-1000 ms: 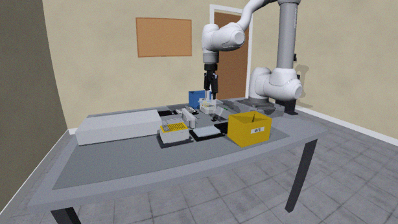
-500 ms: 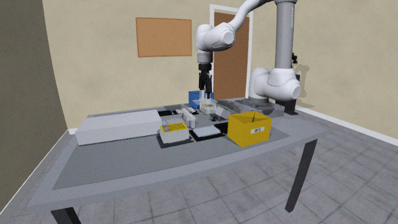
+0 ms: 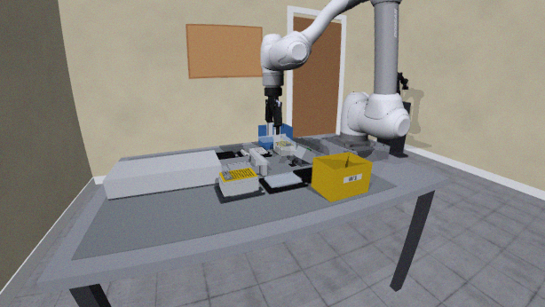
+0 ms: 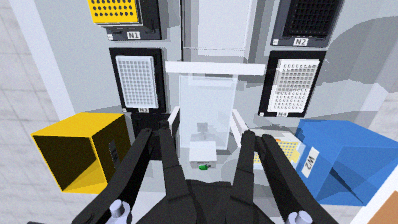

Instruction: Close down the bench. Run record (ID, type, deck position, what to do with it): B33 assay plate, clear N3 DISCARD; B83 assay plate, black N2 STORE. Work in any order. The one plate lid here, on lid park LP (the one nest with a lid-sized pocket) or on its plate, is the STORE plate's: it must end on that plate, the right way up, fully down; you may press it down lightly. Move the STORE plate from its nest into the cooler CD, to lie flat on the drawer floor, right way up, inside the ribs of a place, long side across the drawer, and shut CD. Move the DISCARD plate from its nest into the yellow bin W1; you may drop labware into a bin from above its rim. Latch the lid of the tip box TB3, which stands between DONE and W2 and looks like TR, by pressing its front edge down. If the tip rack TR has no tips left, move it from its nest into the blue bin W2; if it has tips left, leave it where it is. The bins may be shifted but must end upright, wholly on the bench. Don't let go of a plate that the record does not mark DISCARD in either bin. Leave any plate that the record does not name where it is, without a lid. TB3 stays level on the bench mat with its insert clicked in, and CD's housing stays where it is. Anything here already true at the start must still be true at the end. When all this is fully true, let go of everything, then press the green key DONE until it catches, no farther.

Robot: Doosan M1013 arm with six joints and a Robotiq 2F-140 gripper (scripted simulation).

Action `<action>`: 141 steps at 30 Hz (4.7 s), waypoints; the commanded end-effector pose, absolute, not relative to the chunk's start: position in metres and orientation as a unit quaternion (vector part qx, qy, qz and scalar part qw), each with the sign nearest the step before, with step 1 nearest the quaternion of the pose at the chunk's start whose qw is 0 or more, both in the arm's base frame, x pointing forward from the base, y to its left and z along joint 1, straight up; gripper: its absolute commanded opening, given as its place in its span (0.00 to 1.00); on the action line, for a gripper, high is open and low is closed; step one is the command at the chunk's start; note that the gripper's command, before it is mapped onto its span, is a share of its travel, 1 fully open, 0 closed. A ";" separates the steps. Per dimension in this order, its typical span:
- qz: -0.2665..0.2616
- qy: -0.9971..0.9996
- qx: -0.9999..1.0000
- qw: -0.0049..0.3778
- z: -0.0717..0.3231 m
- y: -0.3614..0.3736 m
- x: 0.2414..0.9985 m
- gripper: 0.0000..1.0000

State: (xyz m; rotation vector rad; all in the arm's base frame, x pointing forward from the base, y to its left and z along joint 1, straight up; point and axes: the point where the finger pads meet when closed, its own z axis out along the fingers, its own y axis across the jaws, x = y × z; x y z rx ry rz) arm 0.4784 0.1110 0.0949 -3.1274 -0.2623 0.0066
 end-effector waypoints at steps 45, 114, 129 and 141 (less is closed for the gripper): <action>0.002 -0.084 -0.996 0.002 0.094 0.047 0.569 0.00; 0.002 -0.084 -0.996 0.002 0.093 -0.047 0.702 0.00; 0.002 -0.084 -0.996 0.002 0.093 -0.056 0.715 0.00; 0.002 -0.084 -0.996 0.002 0.083 -0.056 0.714 0.00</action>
